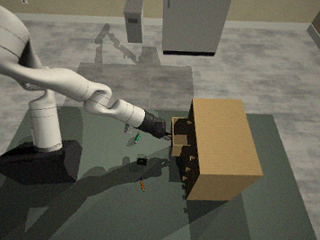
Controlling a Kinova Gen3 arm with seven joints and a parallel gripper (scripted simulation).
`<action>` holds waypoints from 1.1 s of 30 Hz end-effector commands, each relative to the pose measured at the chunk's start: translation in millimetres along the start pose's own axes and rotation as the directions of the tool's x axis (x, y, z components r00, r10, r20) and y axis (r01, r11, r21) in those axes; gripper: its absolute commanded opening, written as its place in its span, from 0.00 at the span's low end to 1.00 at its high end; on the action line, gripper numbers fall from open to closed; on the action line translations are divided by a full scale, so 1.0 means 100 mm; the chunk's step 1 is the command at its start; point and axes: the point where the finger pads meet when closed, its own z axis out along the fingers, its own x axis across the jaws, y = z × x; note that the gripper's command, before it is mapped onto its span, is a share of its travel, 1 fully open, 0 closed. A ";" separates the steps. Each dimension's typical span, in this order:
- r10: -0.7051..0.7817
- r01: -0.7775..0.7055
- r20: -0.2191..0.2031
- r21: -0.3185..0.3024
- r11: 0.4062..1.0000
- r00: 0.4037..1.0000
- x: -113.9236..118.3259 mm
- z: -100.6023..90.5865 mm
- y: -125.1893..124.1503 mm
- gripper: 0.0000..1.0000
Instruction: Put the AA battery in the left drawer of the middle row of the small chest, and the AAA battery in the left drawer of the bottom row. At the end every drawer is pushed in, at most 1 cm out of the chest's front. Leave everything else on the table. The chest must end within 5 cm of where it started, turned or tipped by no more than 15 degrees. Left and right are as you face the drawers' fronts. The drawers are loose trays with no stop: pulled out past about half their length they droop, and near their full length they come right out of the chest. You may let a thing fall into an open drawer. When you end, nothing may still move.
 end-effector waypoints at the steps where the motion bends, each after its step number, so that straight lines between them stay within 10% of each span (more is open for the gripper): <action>1: 0.000 0.000 0.001 -0.002 1.000 1.000 0.00 0.00 0.01 0.43; 8: 0.000 0.000 0.001 -0.002 1.000 1.000 0.00 0.00 0.01 0.67; 33: 0.000 0.000 0.001 -0.002 1.000 1.000 0.00 -0.38 -0.31 0.67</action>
